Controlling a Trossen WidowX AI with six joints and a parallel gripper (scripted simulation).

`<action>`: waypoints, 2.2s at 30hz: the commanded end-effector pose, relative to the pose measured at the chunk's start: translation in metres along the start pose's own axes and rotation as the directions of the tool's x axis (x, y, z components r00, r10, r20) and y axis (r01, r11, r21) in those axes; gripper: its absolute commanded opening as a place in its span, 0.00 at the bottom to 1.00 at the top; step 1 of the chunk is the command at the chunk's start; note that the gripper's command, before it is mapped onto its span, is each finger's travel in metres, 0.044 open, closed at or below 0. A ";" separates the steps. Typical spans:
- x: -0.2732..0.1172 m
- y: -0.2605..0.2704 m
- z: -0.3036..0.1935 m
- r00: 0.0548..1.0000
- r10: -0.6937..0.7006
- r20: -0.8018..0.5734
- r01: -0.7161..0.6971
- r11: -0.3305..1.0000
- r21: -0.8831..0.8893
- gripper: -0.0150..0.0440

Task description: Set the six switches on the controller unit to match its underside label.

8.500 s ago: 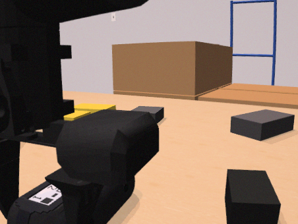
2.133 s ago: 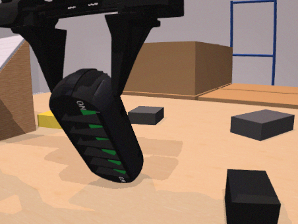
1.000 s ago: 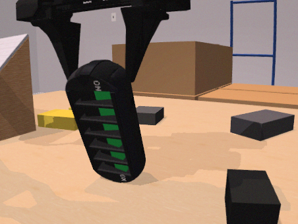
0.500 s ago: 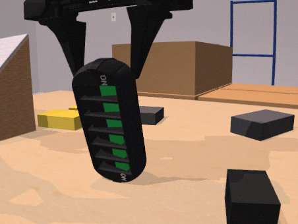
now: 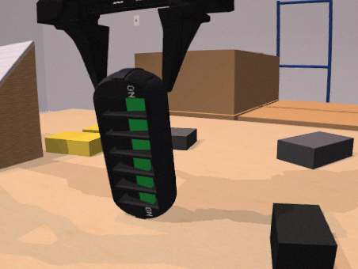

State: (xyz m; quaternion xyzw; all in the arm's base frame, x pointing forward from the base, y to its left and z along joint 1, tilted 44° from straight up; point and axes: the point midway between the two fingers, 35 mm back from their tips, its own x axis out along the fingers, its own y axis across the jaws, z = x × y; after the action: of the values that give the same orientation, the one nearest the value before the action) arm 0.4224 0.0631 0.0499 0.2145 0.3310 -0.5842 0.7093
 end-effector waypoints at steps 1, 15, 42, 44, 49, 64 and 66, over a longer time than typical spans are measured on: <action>0.004 -0.001 -0.007 1.000 -0.010 -0.010 0.010 1.000 0.001 0.83; 0.003 -0.001 -0.019 1.000 -0.010 -0.011 0.010 1.000 0.001 0.83; 0.005 -0.001 -0.041 1.000 -0.010 -0.012 0.010 1.000 0.001 0.83; 0.005 -0.001 -0.043 1.000 -0.010 -0.012 0.010 1.000 0.001 0.83; 0.006 -0.001 -0.047 1.000 -0.010 -0.012 0.010 1.000 0.001 0.83; 0.008 -0.001 -0.059 1.000 -0.010 -0.013 0.010 1.000 0.001 0.83; 0.008 -0.001 -0.060 1.000 -0.010 -0.013 0.010 1.000 0.001 0.83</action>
State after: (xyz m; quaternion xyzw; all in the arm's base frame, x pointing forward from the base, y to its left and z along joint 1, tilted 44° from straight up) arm 0.4101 0.1020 0.0106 0.2170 0.3353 -0.5799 0.7100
